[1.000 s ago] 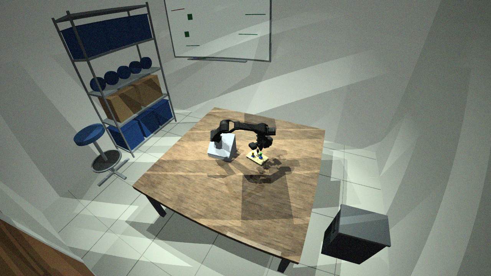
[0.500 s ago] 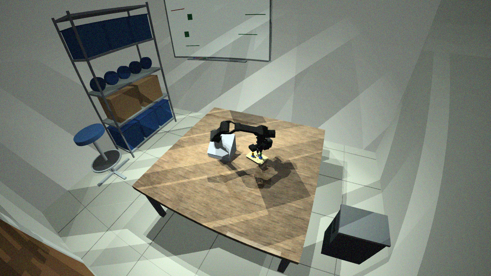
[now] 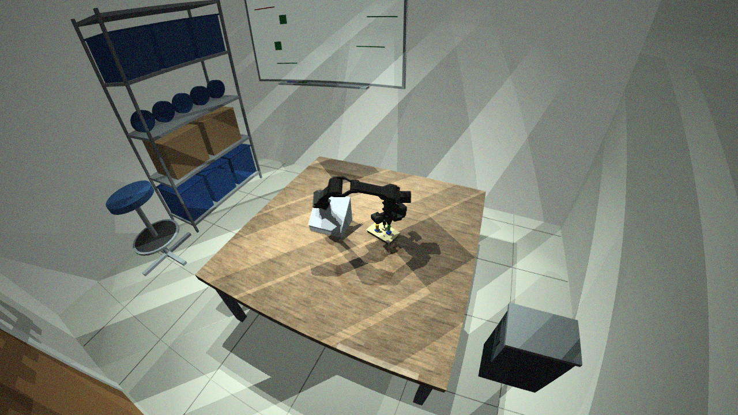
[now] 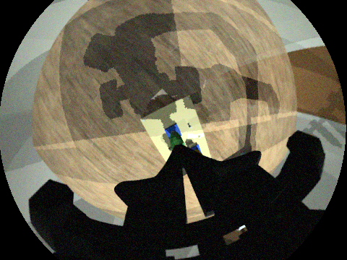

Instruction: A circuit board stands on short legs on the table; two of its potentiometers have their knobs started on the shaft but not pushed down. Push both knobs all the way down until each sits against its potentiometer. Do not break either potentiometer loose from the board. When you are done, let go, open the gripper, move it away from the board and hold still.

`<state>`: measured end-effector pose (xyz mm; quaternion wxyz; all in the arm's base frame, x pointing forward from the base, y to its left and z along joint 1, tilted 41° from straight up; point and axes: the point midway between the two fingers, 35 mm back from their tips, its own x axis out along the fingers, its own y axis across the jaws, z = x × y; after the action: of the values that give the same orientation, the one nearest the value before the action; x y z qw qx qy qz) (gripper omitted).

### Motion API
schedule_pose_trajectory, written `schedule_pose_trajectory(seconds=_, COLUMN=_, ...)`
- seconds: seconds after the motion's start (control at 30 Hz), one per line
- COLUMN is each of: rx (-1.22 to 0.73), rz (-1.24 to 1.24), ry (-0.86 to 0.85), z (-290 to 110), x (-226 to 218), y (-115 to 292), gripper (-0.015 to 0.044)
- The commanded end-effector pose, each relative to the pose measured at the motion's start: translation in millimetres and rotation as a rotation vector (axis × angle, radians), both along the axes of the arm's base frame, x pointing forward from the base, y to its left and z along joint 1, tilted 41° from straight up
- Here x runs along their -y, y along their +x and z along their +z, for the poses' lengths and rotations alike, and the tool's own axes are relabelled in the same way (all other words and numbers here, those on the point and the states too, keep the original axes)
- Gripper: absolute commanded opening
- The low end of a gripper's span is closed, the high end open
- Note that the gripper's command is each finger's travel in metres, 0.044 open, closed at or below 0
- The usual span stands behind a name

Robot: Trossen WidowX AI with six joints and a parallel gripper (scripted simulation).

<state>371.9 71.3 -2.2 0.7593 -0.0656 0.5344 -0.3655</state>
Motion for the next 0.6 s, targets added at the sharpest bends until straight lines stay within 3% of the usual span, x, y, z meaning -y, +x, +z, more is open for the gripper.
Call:
schedule_pose_trajectory(seconds=0.0, rx=0.001, rz=0.004, ry=-0.005, z=-0.9, x=0.9, y=0.7, gripper=0.0)
schedule_pose_trajectory(seconds=0.57, rx=0.001, rz=0.004, ry=-0.005, z=-2.7, x=2.4, y=1.1, gripper=0.0)
